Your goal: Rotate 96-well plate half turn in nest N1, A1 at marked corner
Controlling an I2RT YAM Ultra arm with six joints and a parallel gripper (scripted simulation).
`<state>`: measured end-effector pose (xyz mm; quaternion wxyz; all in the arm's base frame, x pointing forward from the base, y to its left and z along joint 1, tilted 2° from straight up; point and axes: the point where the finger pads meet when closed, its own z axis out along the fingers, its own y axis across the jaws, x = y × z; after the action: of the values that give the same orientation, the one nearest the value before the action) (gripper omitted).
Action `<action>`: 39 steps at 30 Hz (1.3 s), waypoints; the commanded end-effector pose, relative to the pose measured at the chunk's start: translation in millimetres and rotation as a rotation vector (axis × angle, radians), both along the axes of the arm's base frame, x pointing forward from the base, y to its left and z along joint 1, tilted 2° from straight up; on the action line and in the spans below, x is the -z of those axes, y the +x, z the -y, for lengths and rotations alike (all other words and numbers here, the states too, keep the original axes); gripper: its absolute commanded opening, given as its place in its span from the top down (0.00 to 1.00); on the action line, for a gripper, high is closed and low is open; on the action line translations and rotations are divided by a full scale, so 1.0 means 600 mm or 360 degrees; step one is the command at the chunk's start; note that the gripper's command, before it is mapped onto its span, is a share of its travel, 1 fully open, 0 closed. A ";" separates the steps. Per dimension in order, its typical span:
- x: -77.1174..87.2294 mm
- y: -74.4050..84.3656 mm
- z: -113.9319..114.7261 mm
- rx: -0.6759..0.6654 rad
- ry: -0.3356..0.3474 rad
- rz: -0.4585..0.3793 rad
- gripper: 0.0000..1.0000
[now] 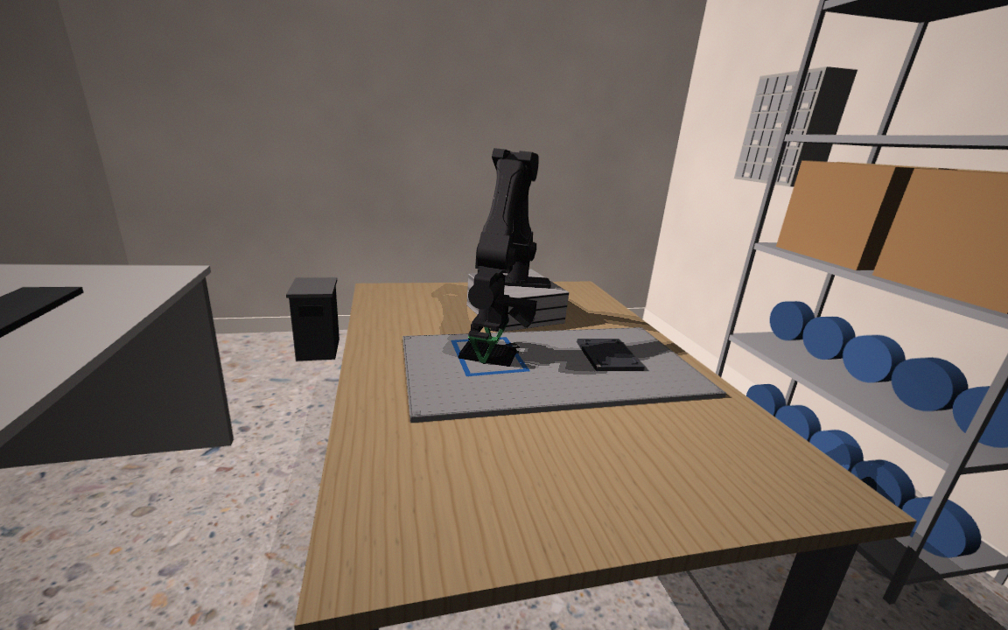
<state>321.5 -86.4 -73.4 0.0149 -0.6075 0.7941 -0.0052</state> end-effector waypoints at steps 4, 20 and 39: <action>-0.005 0.004 0.000 0.0000 0.0002 0.0017 0.00; -0.005 0.004 0.000 0.0000 0.0002 0.0017 0.00; -0.080 0.002 0.001 0.0000 0.0002 0.0017 0.00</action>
<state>321.2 -86.9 -37.0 0.0158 -0.6071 0.7944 -0.0064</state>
